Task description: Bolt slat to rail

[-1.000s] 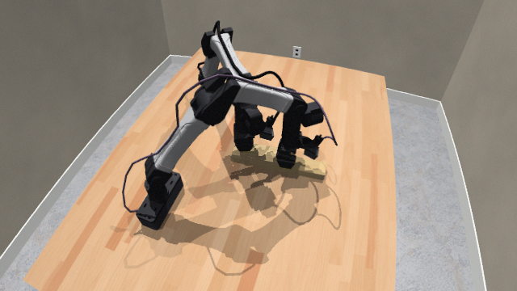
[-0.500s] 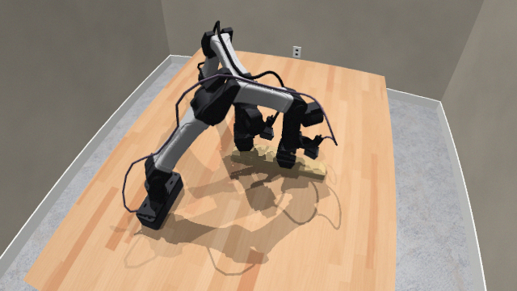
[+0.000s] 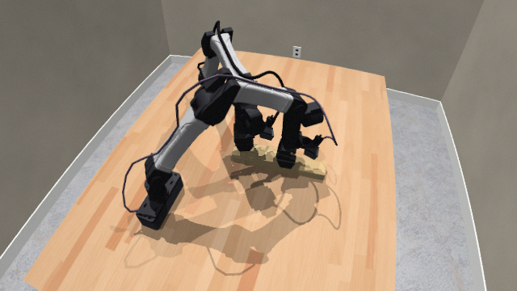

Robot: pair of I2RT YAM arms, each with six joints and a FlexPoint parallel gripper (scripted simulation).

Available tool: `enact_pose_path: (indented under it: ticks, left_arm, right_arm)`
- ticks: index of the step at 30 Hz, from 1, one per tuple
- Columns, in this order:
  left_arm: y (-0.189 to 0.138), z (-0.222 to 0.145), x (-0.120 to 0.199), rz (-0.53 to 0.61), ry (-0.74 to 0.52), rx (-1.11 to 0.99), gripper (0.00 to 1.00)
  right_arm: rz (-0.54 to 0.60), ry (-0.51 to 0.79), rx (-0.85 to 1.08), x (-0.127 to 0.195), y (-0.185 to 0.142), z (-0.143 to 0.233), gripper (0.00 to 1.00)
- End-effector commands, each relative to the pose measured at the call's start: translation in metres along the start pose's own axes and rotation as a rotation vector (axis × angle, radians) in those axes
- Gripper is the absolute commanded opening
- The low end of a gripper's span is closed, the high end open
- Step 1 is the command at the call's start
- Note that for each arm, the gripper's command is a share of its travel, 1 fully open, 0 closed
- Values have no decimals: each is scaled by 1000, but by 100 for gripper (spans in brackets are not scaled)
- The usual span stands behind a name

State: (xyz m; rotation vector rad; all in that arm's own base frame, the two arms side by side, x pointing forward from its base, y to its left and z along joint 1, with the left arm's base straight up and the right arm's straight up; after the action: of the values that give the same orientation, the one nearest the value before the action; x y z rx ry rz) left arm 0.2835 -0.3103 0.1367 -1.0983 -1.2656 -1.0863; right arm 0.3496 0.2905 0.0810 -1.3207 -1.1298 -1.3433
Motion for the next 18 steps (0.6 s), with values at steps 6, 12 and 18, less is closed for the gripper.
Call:
enact_pose_path:
  ticks: [6,12,18]
  left_arm:
    - [1,-2,4,-19,-13,1,36]
    - [1,-3,3,-19,-13,1,36]
    - [1,-3,2,-19,-13,1,36]
  right_arm:
    - [-10,12,1,5,2,0,67]
    - [-10,12,1,5,2,0,67]
    - [-10,12,1,5,2,0,67]
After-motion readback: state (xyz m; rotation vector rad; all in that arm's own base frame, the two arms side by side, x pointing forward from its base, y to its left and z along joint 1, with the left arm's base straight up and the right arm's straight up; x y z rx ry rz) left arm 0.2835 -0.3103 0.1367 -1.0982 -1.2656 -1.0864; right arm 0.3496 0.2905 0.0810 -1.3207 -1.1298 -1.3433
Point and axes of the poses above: on each arm, the point where the finger pads meet when closed, its own x axis back along the fingers, its own z axis across the jaws, y = z × x, the point moved 9 cm from there along x, back along the fingers, and after that the axes turned 13 degrees about -x, right-handed, at the moved point
